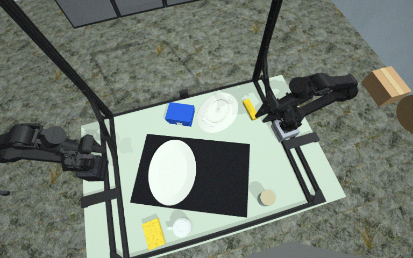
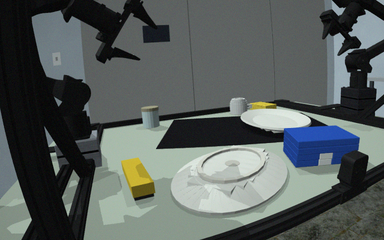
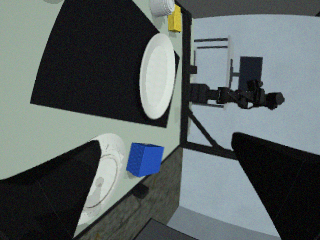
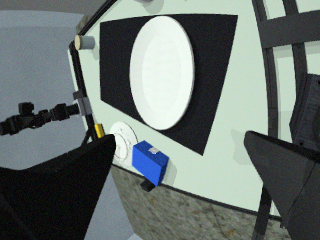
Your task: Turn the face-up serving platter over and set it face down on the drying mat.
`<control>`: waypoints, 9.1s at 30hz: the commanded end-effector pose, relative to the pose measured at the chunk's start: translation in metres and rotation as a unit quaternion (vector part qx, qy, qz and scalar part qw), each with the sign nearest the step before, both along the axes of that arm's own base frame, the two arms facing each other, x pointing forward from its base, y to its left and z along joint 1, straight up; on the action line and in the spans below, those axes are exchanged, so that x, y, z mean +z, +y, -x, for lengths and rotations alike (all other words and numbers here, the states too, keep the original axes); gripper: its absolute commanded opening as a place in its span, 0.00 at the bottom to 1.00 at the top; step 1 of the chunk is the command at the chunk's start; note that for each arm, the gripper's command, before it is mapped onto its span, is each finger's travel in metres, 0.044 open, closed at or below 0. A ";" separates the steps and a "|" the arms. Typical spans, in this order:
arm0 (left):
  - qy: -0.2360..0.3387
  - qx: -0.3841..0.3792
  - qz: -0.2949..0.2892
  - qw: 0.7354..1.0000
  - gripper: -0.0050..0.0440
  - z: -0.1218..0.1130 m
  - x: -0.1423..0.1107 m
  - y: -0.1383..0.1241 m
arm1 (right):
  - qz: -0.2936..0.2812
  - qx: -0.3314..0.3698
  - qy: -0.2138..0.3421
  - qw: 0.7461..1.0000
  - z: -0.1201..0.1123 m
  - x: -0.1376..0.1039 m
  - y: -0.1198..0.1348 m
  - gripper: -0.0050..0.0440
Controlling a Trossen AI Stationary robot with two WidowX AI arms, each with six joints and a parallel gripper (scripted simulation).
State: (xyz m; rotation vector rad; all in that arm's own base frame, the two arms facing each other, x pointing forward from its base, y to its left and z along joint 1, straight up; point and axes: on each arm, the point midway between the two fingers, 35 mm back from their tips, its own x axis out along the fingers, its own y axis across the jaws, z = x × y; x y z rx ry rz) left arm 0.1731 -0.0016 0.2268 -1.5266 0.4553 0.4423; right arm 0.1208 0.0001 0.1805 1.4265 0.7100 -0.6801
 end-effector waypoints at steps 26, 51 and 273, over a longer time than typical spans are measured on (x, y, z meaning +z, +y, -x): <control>-0.046 -0.054 -0.108 0.992 1.00 -0.090 -0.031 0.003 | 0.072 0.069 -0.035 0.994 -0.069 -0.023 -0.004 1.00; -0.194 -0.181 -0.526 0.808 1.00 -0.133 0.058 0.002 | 0.457 0.292 -0.262 0.798 -0.171 0.079 -0.002 1.00; -0.269 -0.386 -0.619 0.629 1.00 -0.246 -0.091 0.088 | -0.006 -0.050 -0.128 0.990 -0.245 -0.072 -0.009 1.00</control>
